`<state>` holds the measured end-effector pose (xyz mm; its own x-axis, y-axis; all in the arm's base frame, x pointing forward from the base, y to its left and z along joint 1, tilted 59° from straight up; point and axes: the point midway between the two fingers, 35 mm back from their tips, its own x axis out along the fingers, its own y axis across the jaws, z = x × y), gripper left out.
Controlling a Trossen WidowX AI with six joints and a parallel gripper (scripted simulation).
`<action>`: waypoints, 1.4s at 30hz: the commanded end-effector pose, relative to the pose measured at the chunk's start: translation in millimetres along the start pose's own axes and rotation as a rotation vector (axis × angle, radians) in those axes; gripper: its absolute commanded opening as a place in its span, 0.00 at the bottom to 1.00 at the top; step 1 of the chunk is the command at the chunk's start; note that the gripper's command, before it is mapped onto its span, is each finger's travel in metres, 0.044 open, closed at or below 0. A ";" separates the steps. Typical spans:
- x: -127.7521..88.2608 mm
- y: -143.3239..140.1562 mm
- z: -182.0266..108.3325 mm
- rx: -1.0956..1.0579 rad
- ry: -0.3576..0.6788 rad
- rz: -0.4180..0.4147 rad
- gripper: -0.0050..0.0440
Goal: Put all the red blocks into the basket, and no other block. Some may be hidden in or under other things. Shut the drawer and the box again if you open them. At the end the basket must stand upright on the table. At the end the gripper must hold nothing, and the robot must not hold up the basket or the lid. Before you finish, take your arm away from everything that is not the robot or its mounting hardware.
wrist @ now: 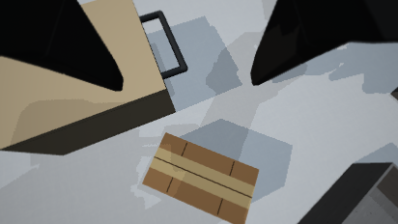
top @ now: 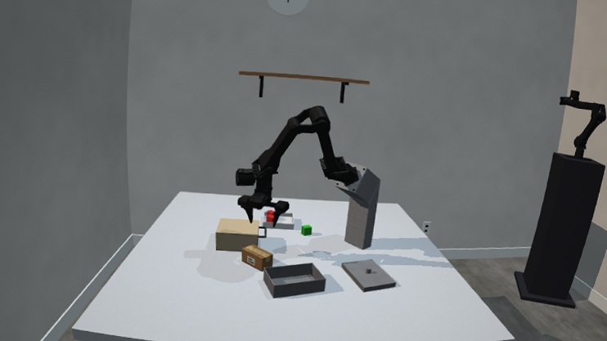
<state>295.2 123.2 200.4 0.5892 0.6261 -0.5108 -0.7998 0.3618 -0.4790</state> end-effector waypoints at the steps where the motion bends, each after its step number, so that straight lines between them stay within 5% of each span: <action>1: -1.3 14.4 8.8 -0.055 0.016 -0.011 1.00; 15: 1.0 132.9 78.4 -0.204 0.016 -0.009 1.00; 17: 1.0 132.9 78.4 -0.204 0.016 -0.009 1.00; 28: 2.4 237.7 92.2 -0.286 0.017 -0.009 1.00; 42: 3.1 348.4 58.7 -0.502 0.018 -0.007 1.00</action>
<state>26.1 291.9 90.7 0.5946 0.6129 -0.5203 -0.6742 0.0275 -0.7381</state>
